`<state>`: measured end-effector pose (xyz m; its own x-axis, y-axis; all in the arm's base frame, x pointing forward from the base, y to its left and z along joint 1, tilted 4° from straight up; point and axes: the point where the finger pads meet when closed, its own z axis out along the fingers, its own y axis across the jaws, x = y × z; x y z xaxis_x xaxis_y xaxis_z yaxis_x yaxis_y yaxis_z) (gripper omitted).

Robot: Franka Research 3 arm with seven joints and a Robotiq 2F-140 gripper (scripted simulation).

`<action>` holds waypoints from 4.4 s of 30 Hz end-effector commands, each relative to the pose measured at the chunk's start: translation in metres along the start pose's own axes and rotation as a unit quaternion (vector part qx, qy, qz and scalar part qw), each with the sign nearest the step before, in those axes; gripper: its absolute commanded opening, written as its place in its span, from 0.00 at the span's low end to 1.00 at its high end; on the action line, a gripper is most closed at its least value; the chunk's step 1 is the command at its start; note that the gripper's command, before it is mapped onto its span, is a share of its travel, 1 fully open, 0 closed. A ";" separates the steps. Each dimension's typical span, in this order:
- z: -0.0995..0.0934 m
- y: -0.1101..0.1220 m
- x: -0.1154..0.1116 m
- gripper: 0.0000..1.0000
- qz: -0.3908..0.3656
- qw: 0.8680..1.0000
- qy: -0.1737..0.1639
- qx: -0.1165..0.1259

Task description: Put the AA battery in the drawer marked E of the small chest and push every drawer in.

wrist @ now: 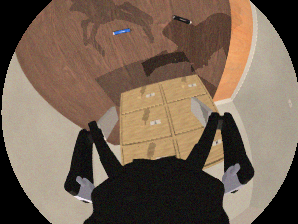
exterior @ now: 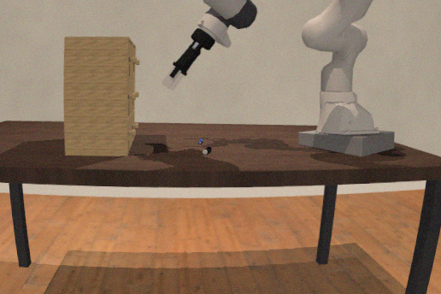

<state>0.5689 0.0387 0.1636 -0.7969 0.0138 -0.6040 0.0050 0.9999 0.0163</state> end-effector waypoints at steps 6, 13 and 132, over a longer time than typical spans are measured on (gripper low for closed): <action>0.017 -0.003 -0.013 1.00 -0.070 0.992 -0.107 -0.013; 0.027 -0.003 -0.015 1.00 -0.069 0.987 -0.146 -0.016; 0.030 -0.003 -0.015 1.00 -0.069 0.985 -0.154 -0.017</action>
<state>0.6041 0.0391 0.1492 -0.5289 -0.1329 -0.8382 -0.1323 0.9885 -0.0732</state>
